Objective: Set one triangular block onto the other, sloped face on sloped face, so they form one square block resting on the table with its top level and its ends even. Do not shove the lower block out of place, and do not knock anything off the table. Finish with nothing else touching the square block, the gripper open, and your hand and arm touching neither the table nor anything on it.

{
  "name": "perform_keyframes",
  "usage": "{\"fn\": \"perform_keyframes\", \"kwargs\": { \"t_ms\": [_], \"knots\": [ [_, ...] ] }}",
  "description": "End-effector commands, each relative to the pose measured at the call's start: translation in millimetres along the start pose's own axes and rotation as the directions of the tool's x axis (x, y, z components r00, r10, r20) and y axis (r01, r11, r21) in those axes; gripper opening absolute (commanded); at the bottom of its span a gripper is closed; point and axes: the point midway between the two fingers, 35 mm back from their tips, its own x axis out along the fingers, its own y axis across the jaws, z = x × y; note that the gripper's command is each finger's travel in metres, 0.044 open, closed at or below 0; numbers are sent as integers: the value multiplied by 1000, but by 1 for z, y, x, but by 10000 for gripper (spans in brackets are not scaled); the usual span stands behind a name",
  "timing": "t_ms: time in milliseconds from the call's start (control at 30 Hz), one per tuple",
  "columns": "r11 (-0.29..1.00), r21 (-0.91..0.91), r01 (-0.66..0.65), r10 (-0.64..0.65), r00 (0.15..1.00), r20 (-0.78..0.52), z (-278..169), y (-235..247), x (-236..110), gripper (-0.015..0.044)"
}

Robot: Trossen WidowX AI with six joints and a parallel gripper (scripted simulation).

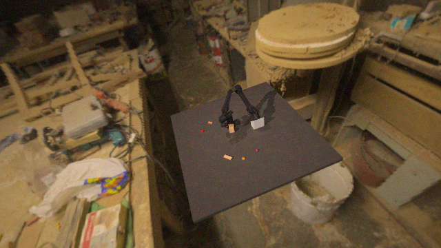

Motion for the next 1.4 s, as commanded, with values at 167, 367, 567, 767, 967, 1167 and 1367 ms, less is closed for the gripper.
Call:
{"fn": "perform_keyframes", "kwargs": {
  "t_ms": [167, 367, 567, 767, 967, 1167, 1367],
  "knots": [
    [1000, -1, -1, 1, 1000, 1, 0, 0, 0, 0],
    [1000, 0, 0, 0, 1000, 0, 0, 0, 0, 79],
    [1000, 0, 0, 0, 1000, 0, 0, 0, 0, 236],
    [1000, 0, 0, 0, 1000, 0, 0, 0, 0, 394],
    [1000, 0, 0, 0, 1000, 0, 0, 0, 0, 440],
    [1000, -2, 1, -1, 1000, -9, -4, 4, -35, 440],
    [1000, -2, 3, -3, 1000, -4, -1, 0, -110, 440]
  ]
}}
